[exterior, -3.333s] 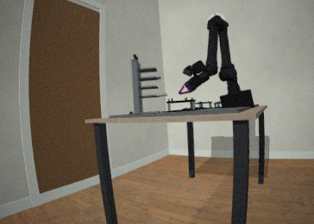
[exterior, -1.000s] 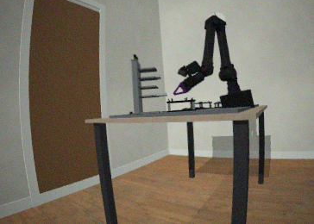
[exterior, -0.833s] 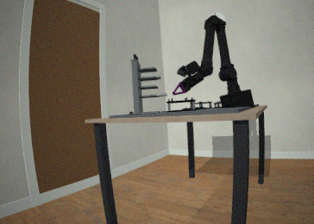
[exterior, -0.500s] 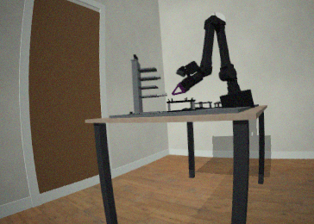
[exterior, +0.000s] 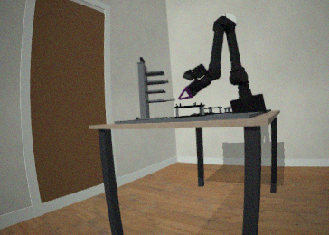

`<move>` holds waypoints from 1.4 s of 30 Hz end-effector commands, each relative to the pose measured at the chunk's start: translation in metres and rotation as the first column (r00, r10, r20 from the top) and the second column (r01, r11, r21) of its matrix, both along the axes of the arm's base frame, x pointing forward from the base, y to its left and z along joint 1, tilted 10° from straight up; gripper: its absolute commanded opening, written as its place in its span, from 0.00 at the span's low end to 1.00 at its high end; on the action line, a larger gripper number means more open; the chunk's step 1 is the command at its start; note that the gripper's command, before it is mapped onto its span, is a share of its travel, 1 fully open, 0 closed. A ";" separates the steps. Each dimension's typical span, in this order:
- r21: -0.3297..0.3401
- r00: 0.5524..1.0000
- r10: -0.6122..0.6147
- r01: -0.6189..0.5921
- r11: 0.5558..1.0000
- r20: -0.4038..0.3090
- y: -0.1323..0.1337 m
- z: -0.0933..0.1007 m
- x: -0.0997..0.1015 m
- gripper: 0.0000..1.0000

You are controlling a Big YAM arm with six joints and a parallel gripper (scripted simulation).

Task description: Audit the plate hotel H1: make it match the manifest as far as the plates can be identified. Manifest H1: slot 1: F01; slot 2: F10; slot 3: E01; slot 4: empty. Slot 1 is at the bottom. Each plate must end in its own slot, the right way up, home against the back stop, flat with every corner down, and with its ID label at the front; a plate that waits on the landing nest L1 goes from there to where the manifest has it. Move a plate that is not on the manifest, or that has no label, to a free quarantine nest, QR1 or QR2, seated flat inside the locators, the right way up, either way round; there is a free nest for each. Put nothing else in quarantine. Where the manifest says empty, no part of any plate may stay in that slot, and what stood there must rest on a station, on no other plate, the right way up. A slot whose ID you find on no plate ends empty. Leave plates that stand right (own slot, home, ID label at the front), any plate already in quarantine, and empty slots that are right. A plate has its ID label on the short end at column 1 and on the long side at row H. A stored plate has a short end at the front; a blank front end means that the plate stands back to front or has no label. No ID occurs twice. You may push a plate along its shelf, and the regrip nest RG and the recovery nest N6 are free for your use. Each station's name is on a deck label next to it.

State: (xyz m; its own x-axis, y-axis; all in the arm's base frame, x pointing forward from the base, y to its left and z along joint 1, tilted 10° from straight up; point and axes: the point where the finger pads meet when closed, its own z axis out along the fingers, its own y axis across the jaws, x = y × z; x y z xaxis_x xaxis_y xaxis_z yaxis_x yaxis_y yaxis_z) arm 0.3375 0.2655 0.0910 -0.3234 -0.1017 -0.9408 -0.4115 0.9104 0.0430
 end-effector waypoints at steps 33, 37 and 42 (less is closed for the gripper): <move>0.011 1.000 -0.010 0.010 1.000 0.024 0.012 0.017 0.032 0.00; 0.004 1.000 -0.009 0.009 1.000 0.019 0.014 0.014 0.035 0.00; 0.007 1.000 -0.010 0.010 1.000 0.022 0.015 0.016 0.038 0.00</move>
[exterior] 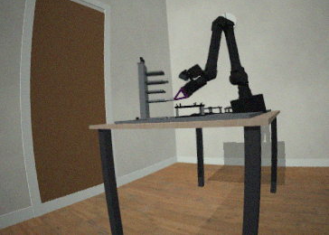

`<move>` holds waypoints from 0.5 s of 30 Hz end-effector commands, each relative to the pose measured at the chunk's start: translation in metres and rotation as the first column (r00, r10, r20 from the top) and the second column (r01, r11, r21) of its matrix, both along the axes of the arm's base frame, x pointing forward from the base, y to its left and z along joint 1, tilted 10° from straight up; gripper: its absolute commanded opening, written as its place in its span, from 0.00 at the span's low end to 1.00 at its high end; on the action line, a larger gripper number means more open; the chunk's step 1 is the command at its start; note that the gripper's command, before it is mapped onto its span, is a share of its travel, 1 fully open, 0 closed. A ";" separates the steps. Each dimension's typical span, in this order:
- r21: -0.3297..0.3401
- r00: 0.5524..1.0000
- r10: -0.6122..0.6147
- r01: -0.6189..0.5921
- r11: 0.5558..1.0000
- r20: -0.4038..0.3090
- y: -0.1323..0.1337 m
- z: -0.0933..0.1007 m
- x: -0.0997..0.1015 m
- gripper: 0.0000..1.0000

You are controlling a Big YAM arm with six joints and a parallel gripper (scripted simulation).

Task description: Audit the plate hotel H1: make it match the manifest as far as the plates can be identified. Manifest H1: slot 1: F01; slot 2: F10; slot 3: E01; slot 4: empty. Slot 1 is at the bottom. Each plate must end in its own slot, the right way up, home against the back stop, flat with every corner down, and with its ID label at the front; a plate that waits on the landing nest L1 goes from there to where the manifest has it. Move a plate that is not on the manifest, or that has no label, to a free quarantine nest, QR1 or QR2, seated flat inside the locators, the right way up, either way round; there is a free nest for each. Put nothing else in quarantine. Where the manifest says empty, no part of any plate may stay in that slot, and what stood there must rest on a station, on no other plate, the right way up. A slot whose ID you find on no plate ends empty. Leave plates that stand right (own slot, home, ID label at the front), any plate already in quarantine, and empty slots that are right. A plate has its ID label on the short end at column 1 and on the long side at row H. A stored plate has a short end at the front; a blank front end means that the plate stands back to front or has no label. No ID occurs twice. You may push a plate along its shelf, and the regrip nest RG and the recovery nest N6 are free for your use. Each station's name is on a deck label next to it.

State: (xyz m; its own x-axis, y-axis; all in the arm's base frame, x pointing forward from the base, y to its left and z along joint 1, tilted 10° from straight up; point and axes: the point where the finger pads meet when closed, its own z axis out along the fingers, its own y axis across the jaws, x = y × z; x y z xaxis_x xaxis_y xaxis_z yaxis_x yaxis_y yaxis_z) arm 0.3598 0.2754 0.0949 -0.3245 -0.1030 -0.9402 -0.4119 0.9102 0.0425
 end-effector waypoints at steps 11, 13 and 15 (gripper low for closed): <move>0.006 1.000 -0.010 0.010 1.000 0.021 0.007 0.012 0.022 0.00; 0.006 1.000 -0.010 0.010 1.000 0.021 0.008 0.013 0.023 0.00; 0.006 1.000 -0.010 0.010 1.000 0.021 0.008 0.013 0.024 0.00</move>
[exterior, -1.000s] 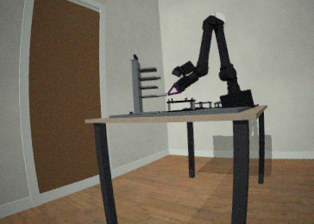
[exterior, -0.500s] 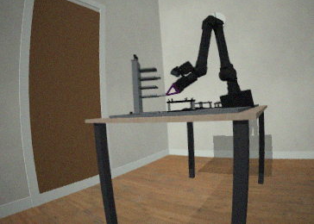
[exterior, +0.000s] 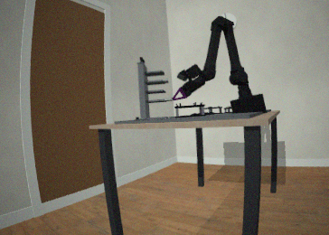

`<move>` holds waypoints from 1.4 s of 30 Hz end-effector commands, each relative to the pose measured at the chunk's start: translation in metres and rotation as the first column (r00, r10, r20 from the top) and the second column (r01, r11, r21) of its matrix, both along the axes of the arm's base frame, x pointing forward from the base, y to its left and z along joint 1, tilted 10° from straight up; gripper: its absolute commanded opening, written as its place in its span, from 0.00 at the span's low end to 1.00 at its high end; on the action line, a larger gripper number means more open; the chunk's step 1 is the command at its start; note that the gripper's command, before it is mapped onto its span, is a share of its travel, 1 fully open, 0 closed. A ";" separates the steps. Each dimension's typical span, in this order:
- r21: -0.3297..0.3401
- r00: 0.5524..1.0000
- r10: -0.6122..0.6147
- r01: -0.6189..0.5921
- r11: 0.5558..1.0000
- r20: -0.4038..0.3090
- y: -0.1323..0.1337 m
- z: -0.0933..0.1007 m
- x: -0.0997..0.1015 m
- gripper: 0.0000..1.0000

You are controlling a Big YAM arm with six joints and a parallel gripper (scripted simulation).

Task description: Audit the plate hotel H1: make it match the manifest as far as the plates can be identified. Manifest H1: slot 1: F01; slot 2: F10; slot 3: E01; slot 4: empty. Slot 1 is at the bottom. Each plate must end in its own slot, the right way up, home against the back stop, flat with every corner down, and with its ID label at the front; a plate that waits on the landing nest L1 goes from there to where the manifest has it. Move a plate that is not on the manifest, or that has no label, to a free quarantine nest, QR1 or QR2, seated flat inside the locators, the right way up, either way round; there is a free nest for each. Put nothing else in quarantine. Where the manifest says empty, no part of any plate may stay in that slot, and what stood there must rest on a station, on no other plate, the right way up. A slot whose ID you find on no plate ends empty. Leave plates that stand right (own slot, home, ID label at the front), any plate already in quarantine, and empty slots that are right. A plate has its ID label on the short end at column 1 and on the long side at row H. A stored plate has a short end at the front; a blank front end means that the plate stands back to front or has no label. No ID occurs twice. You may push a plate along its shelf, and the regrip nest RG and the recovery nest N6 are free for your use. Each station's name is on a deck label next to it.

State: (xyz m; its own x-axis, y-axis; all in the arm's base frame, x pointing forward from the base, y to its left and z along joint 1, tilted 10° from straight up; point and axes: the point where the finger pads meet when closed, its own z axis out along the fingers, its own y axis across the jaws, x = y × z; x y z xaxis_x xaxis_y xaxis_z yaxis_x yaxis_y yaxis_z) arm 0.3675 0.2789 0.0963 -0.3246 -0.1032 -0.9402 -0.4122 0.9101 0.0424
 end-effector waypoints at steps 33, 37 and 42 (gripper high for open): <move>0.007 1.000 -0.010 0.010 1.000 0.022 0.013 0.016 0.035 0.00; 0.007 1.000 -0.010 0.010 1.000 0.022 0.013 0.016 0.037 0.00; 0.008 1.000 -0.011 0.011 1.000 0.022 0.013 0.016 0.037 0.00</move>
